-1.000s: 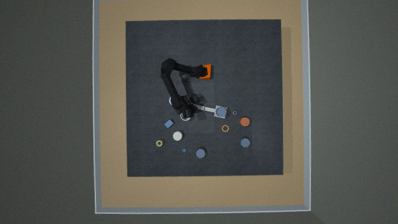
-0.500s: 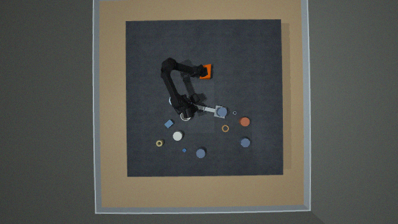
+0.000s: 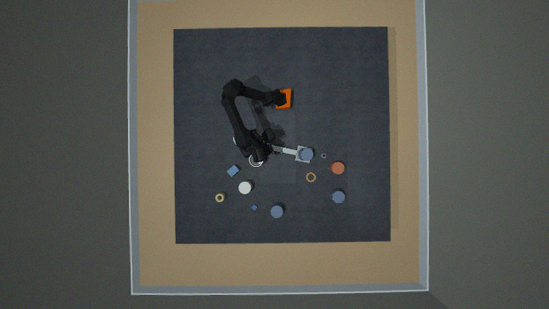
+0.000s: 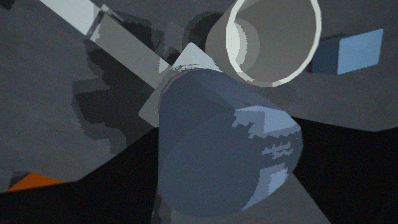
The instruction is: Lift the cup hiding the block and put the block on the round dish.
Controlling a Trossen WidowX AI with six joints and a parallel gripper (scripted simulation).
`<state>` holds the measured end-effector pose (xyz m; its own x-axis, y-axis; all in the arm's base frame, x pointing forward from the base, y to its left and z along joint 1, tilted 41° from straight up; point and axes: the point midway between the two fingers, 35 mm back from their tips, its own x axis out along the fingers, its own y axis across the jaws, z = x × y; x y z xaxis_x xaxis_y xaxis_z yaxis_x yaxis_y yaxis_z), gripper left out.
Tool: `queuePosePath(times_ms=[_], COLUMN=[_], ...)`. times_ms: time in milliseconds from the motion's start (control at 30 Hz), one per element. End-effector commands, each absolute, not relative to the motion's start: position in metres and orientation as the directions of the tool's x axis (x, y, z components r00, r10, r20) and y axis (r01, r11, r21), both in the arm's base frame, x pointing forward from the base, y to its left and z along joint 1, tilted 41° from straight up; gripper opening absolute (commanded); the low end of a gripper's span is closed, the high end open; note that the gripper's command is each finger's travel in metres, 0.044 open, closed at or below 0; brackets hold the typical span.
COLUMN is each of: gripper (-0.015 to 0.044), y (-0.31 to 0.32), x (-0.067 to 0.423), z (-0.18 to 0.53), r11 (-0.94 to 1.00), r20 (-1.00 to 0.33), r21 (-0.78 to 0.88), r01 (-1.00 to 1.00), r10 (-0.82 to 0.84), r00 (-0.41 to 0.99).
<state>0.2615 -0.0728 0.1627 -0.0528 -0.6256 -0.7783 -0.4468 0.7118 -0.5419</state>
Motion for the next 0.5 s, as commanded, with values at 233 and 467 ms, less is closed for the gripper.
queuePosePath(times_ms=[233,467], gripper=[0.0,0.0], y=[-0.065,-0.059], x=[0.264,0.264], z=[0.18,0.187], r11=[0.705,0.703], r20=[-0.777,-0.779], r21=[-0.561,-0.563], r01=[-0.434,-0.435], r10=[-0.629,-0.627], r00=[-0.017,-0.005])
